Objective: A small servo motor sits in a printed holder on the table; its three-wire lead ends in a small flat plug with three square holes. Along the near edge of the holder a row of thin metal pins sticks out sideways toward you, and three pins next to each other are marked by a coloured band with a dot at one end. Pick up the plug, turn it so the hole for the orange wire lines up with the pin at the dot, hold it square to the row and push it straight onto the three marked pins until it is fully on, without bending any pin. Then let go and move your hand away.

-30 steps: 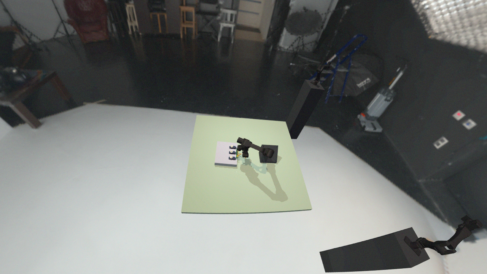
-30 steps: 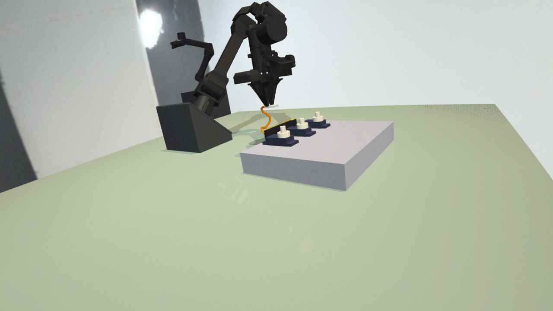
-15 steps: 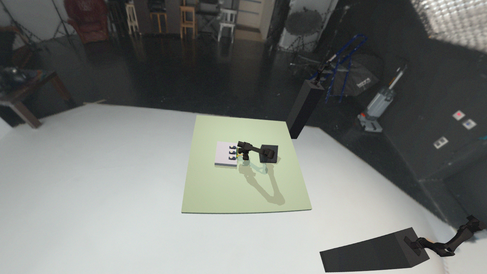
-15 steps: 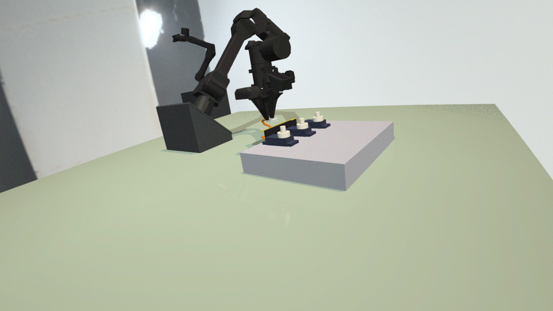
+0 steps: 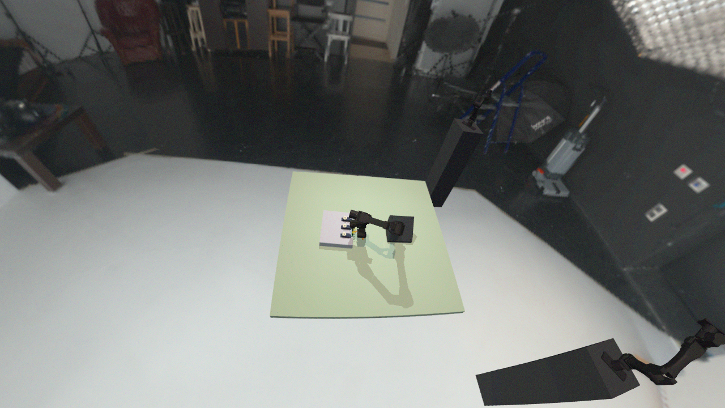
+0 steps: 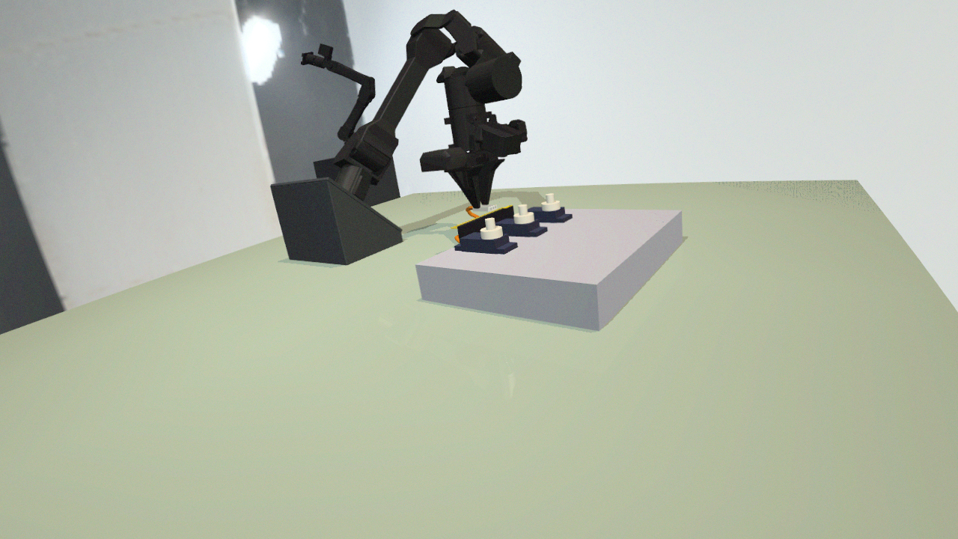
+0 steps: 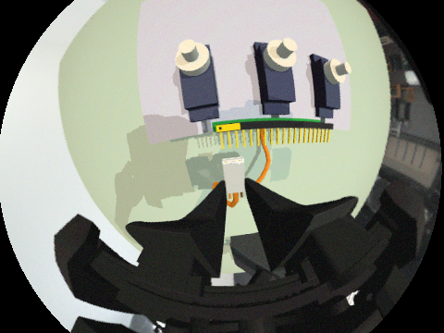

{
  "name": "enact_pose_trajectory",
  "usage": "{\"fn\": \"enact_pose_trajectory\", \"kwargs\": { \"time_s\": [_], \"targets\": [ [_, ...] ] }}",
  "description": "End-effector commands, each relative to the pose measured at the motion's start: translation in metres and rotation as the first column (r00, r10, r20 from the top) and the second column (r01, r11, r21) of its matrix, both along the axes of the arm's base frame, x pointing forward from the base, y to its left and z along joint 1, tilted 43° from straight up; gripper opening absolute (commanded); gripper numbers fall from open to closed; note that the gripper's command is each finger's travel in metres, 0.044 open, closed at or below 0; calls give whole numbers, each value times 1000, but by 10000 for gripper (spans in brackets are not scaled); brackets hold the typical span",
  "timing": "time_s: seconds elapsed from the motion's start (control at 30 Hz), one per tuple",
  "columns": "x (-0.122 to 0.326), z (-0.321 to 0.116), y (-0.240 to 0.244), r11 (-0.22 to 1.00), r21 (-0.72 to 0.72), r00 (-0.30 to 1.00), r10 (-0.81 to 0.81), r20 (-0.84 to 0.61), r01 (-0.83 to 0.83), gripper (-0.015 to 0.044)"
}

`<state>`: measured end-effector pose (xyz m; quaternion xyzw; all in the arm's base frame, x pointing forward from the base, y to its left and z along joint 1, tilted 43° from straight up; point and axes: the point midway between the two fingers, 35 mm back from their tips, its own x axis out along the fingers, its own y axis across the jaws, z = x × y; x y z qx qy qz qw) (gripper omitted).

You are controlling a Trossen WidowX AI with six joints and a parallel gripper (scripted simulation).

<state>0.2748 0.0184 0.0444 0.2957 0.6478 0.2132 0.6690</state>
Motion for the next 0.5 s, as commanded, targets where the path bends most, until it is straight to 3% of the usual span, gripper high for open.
{"fn": "enact_pose_trajectory", "kwargs": {
  "time_s": [0.0,0.47],
  "targets": [
    [4,1,0,1000,4,1000,-3,-4,3,0],
    [13,1,1,1000,4,1000,-3,-3,3,0]
  ]
}}
